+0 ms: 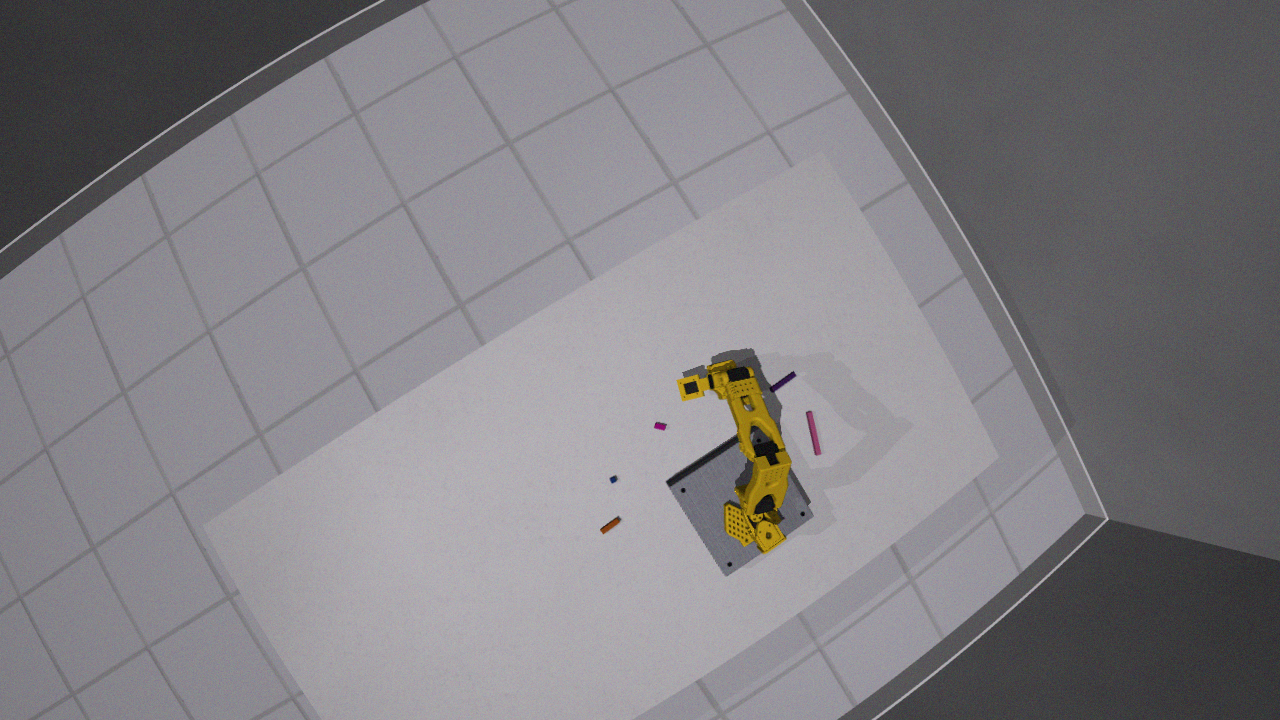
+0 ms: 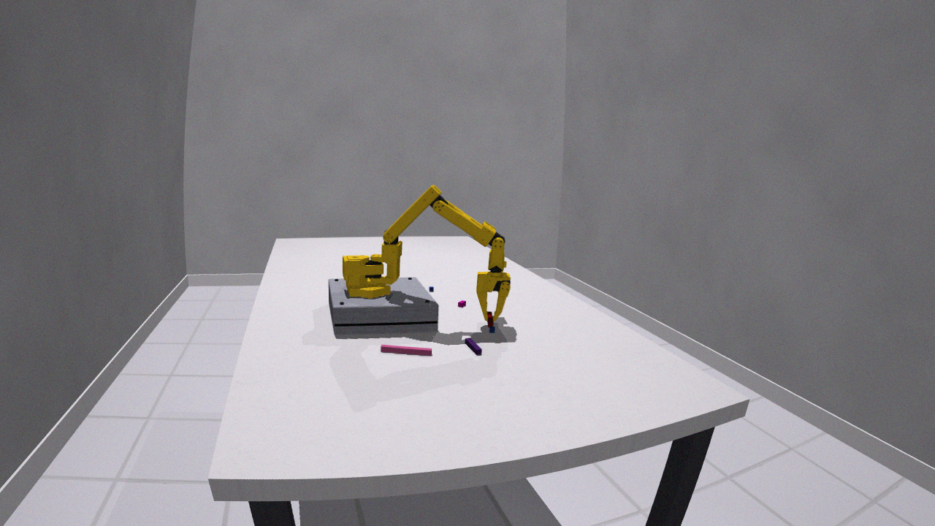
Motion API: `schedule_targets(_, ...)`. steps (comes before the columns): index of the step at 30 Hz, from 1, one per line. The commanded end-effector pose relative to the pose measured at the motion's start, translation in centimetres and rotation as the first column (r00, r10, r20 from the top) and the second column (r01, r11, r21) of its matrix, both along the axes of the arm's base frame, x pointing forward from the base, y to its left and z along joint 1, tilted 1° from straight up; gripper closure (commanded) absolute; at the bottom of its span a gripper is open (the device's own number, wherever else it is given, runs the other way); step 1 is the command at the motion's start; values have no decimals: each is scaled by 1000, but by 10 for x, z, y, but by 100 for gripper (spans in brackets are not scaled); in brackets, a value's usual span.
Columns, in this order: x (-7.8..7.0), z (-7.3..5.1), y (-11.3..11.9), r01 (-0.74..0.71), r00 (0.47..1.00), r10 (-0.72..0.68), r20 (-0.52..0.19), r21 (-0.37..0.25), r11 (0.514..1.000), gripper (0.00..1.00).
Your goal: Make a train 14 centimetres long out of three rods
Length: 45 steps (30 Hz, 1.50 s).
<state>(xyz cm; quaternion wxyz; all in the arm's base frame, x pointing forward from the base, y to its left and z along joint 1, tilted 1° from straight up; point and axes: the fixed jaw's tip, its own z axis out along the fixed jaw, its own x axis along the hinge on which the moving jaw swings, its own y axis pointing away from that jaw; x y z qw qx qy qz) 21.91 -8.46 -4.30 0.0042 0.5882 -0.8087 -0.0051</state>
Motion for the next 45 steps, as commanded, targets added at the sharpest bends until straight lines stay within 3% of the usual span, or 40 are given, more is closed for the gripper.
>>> schedule_targets(1, -3, -3, -1, 2, 1000, -2, -12, 6, 1000, 100)
schedule_targets(45, 0, -1, -2, 2, 1000, -2, -2, 2, 1000, 100)
